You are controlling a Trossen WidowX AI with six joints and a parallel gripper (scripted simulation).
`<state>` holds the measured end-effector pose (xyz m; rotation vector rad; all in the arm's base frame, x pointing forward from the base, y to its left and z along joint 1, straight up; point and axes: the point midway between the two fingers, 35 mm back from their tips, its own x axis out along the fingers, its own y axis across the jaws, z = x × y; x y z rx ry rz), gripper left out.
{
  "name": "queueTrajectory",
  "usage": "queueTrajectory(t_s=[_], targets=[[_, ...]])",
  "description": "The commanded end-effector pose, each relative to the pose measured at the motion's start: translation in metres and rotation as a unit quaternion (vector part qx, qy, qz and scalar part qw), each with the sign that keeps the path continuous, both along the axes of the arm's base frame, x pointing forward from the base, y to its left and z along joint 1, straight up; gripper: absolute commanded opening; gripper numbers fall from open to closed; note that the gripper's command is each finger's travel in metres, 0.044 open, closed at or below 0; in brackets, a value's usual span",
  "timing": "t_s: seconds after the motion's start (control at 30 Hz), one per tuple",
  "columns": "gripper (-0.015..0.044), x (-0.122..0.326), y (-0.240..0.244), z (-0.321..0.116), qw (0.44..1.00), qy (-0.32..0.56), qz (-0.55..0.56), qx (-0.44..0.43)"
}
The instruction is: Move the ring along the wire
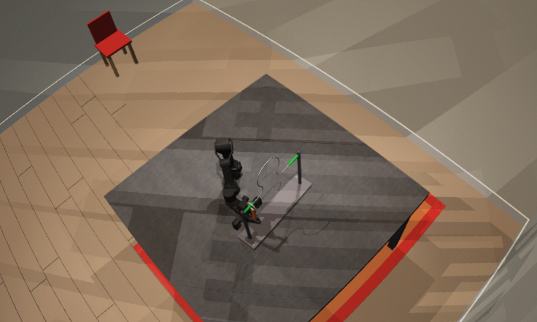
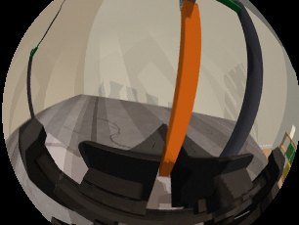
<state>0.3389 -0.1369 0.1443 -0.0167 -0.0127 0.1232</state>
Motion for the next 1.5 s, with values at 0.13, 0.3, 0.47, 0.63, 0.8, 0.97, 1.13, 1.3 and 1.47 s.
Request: queueTrajectory(t_s=[0.13,0.3,0.47,0.63,0.8,0.97,1.13,1.3,1.47], targets=[[-0.015,0.0,-0.002,0.014,1.0,-0.003,-0.003,0.0],[-0.015,0.0,-0.002,0.014,1.0,-0.003,-0.003,0.0],[-0.015,0.0,-0.002,0.014,1.0,-0.003,-0.003,0.0],[-0.015,0.0,-0.002,0.014,1.0,-0.003,-0.003,0.0],[-0.015,0.0,-0.002,0.014,1.0,-0.003,-0.003,0.0],[-0.015,0.0,-0.002,0.014,1.0,-0.003,-0.003,0.0],[-0.015,0.0,-0.001,0.014,1.0,-0.003,-0.003,0.0],[-0.015,0.0,0.004,0.014,1.0,-0.003,-0.003,0.0],[-0.015,-0.001,0.009,0.014,1.0,-0.003,-0.003,0.001]])
